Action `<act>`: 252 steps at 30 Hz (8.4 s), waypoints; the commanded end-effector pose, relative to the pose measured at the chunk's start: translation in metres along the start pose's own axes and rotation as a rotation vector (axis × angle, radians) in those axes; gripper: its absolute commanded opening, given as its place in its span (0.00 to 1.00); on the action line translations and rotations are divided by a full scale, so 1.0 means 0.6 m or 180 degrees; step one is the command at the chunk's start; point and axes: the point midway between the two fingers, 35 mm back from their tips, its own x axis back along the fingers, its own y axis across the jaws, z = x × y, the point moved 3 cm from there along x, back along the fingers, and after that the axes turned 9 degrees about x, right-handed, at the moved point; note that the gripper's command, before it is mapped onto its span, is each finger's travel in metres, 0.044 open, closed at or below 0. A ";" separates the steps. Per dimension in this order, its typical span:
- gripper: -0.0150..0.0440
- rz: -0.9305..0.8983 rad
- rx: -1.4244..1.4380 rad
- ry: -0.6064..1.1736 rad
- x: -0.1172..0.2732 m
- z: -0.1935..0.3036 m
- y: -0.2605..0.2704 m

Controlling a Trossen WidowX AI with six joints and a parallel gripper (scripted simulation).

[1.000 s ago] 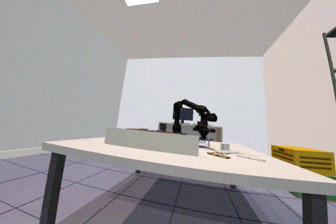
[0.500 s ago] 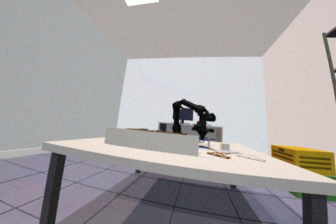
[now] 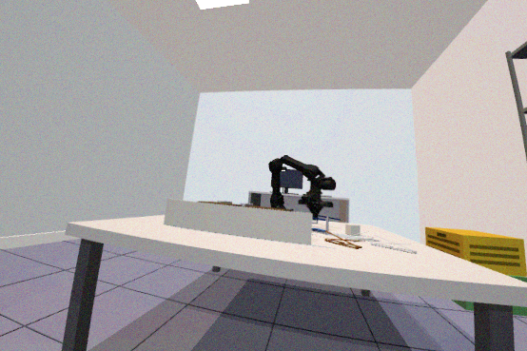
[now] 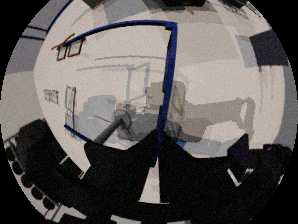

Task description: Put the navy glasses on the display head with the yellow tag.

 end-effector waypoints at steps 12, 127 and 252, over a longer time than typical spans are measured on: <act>0.25 -0.0024 -0.0016 -0.0019 0.004 -0.018 -0.006; 0.25 -0.0001 0.1664 -0.0020 0.062 -0.108 -0.229; 0.44 0.0013 0.1658 -0.0027 -0.041 -0.100 -0.218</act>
